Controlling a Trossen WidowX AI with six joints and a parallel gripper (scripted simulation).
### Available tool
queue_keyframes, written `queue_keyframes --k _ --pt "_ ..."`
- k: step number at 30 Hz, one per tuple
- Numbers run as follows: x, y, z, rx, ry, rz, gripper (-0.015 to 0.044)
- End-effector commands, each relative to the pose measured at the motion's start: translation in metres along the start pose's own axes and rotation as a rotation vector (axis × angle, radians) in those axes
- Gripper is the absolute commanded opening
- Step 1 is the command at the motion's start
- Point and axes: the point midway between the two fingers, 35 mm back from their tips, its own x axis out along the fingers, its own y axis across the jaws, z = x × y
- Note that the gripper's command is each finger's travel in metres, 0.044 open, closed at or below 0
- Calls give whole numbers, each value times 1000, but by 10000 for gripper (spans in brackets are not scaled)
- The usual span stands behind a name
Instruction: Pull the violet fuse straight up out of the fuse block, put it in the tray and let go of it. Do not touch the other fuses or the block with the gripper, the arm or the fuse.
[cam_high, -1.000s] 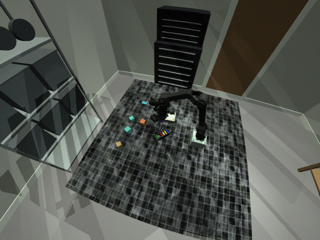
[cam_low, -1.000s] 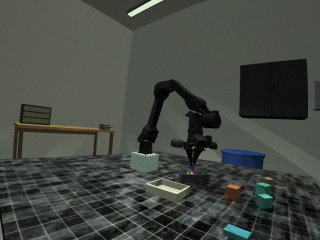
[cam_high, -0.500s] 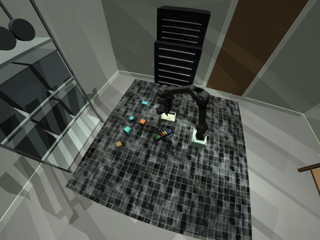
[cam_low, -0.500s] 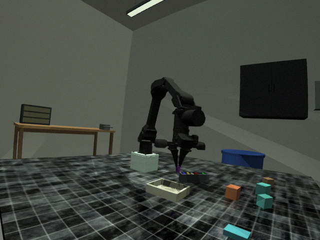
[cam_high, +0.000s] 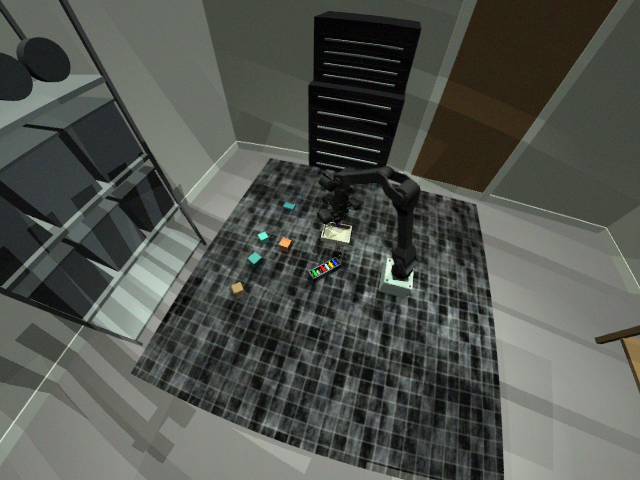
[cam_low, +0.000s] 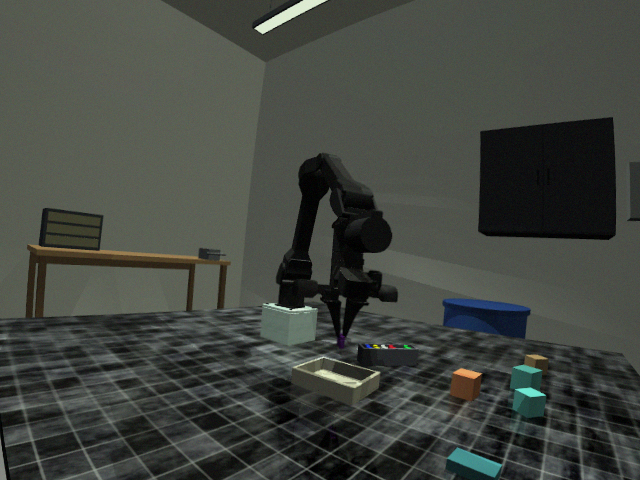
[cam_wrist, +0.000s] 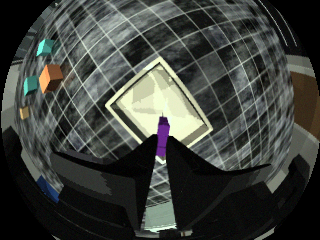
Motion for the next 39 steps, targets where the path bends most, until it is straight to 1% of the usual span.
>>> queue_keyframes --k 1,18,29,39 --pt "11 -2 -1 -3 13 -4 0" --pt "38 -2 -2 -3 13 -4 0" --pt "39 -2 -2 -3 13 -4 0" --pt "36 -1 -1 1 6 -1 263"
